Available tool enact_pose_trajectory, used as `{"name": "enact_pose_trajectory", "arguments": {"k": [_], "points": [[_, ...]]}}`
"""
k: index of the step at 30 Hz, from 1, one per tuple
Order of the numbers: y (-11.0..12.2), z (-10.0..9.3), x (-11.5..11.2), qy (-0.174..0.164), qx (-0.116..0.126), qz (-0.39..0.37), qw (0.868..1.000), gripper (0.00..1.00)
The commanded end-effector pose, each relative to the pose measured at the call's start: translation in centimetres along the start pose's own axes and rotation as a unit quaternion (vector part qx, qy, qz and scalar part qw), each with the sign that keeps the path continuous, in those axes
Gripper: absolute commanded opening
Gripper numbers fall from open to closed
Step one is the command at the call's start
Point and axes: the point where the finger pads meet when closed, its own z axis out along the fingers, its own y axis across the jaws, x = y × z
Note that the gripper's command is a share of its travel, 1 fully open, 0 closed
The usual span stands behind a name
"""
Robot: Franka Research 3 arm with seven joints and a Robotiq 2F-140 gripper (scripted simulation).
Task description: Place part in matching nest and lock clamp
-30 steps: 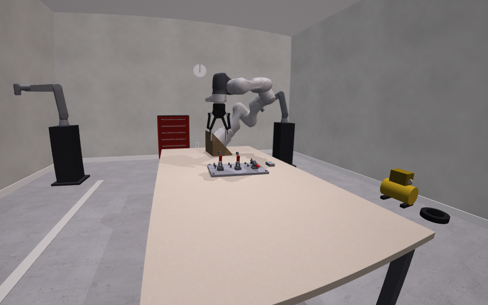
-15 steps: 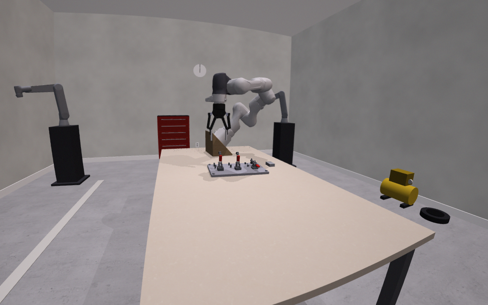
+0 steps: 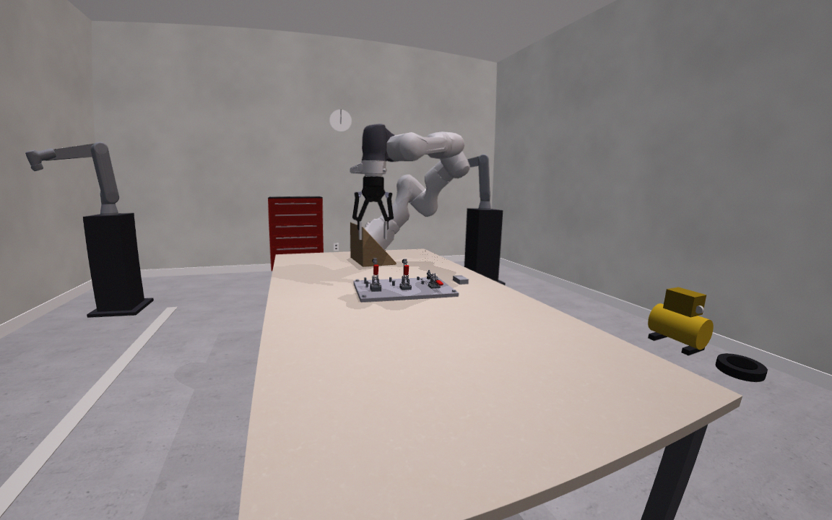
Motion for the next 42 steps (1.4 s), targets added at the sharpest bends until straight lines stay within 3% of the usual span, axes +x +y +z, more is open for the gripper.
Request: {"name": "enact_pose_trajectory", "arguments": {"k": [1, 25, 31, 37, 39, 42], "points": [[-0.1, -0.1, 0.0, -0.002, -0.001, 0.004, 1.0, 0.58], [0.5, -0.1, 0.0, -0.002, -0.001, 0.004, 1.0, 0.58], [2.6, -0.1, 0.2, -0.002, -0.001, 0.004, 1.0, 0.58], [6.5, -0.1, 0.4, -0.002, -0.001, 0.004, 1.0, 0.58], [6.5, -0.1, 0.4, -0.002, -0.001, 0.004, 1.0, 0.58], [9.0, -0.1, 0.6, -0.002, -0.001, 0.004, 1.0, 0.58]]}}
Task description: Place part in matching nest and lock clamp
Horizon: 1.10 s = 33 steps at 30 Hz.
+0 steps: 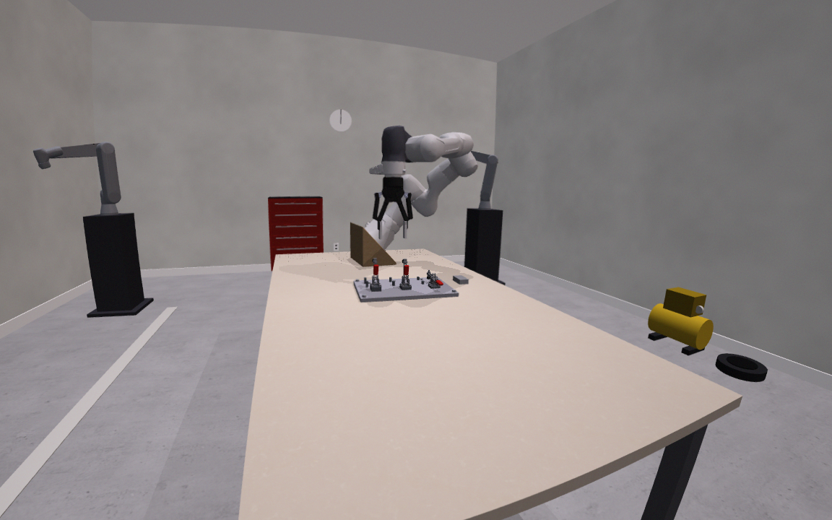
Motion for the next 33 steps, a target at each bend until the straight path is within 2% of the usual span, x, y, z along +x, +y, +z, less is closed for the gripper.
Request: {"name": "enact_pose_trajectory", "arguments": {"k": [1, 12, 14, 24, 29, 33], "points": [[2.4, -0.1, 0.1, -0.001, 0.005, 0.015, 1.0, 0.58], [14.0, 0.0, 0.6, -0.001, 0.005, 0.015, 1.0, 0.58], [14.0, 0.0, 0.6, -0.001, 0.005, 0.015, 1.0, 0.58], [24.0, 0.1, 1.1, -0.001, 0.005, 0.015, 1.0, 0.58], [27.3, 0.2, 1.2, -0.001, 0.005, 0.015, 1.0, 0.58], [28.2, 0.2, 1.3, -0.001, 0.005, 0.015, 1.0, 0.58]]}}
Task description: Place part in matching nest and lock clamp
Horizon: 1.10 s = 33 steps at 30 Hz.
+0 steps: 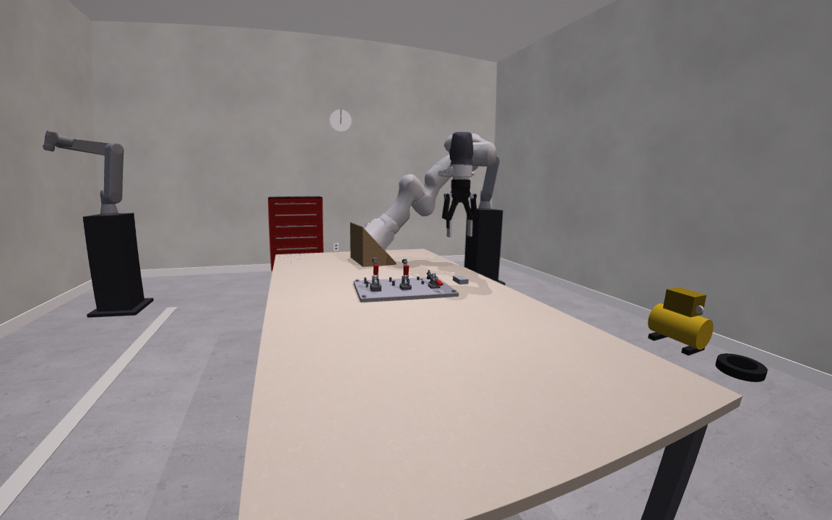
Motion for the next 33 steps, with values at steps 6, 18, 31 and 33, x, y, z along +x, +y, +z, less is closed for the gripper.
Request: {"name": "enact_pose_trajectory", "arguments": {"k": [6, 18, 31, 33], "points": [[1.54, 0.09, -0.05, -0.001, 0.009, 0.053, 0.999, 0.58], [1.56, 0.09, -0.05, -0.001, 0.009, 0.053, 0.999, 0.58], [1.56, 0.09, -0.05, -0.001, 0.009, 0.035, 0.999, 0.58], [1.56, 0.09, -0.05, -0.001, 0.009, 0.035, 0.999, 0.58]]}}
